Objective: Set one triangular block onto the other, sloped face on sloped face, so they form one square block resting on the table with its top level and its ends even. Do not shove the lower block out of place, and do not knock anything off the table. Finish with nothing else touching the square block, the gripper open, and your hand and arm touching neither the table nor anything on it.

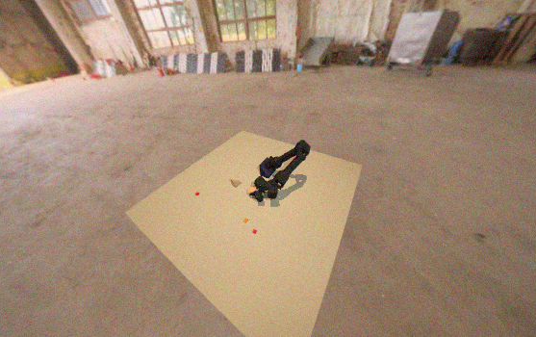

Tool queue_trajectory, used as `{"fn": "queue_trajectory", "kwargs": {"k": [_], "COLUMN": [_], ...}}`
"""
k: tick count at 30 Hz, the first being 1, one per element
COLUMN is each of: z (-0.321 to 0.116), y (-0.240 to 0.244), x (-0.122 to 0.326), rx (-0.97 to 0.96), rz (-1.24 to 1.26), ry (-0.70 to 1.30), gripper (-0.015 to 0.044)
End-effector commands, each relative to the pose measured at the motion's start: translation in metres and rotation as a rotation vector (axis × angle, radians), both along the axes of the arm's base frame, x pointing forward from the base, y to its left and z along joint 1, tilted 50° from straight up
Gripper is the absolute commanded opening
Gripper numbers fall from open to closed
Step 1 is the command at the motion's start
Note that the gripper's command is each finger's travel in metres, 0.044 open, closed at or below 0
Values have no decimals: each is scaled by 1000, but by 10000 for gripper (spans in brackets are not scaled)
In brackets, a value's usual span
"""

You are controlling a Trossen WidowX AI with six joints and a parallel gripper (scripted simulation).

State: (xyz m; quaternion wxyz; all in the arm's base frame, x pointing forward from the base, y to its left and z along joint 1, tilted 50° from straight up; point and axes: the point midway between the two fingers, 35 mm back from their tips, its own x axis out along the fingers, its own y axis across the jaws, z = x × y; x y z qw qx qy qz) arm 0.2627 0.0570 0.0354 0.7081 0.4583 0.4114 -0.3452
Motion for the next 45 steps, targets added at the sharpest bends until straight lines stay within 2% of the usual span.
{"fn": "queue_trajectory", "kwargs": {"k": [1,16,25,35,40,45], "z": [0,0,1,64,65,88], "y": [-1,-1,-2,-78,-65,-2], "x": [0,0,1,3,2,-41], "rx": [8,8,8,3,22,191], "rz": [3,3,3,-2,-1,133], "ry": [5,5,5,5,-10,5], "gripper": [53,440,440,440,440,440]}}
